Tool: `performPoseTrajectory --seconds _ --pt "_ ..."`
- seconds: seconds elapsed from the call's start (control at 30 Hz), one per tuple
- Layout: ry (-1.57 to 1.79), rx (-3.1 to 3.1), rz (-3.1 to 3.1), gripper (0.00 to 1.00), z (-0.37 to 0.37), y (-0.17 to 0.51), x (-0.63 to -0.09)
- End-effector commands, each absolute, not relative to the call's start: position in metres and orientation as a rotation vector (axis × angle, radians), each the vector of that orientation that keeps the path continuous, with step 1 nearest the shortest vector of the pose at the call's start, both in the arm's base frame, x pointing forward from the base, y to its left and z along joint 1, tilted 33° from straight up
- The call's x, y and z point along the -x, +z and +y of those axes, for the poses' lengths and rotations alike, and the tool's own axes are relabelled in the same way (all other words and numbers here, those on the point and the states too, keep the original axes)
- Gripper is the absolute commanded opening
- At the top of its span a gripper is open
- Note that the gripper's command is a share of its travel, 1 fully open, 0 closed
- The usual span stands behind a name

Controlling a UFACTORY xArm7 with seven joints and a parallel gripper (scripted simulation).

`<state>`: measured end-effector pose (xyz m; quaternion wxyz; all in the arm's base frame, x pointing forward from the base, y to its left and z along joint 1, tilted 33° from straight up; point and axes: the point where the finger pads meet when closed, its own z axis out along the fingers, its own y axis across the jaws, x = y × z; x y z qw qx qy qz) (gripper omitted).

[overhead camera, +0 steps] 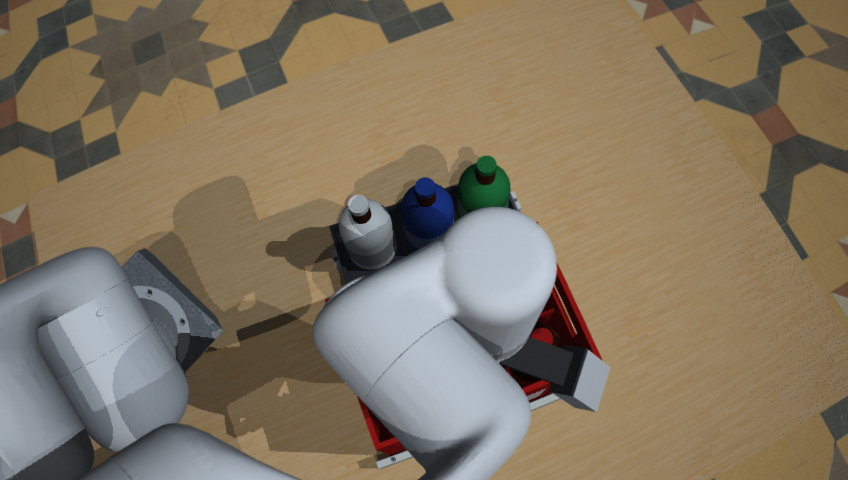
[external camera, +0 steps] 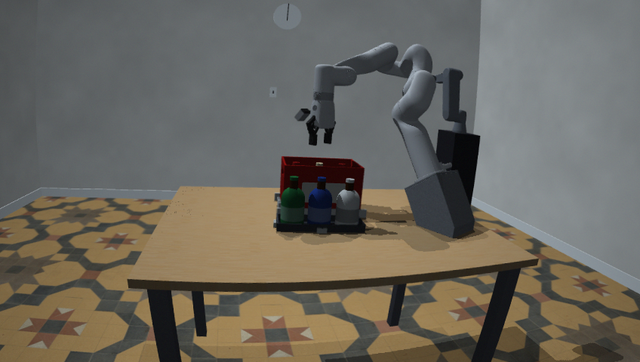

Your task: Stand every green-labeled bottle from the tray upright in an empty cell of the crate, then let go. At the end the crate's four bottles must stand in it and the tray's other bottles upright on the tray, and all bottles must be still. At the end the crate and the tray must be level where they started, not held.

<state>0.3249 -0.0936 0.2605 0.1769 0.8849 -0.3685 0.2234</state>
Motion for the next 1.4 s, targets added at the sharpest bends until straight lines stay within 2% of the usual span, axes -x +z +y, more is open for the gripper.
performPoseTrajectory --seconds 0.0,0.07,0.1,1.37 --pt "0.636 -2.505 -1.045 1.0 -0.093 0.262 -0.325" --pt "0.636 -2.506 -1.045 1.0 -0.093 0.262 -0.325" --pt "0.636 -2.506 -1.045 0.0 -0.093 0.262 -0.325" --pt "0.638 -2.484 -1.047 0.0 -0.084 0.262 -0.337"
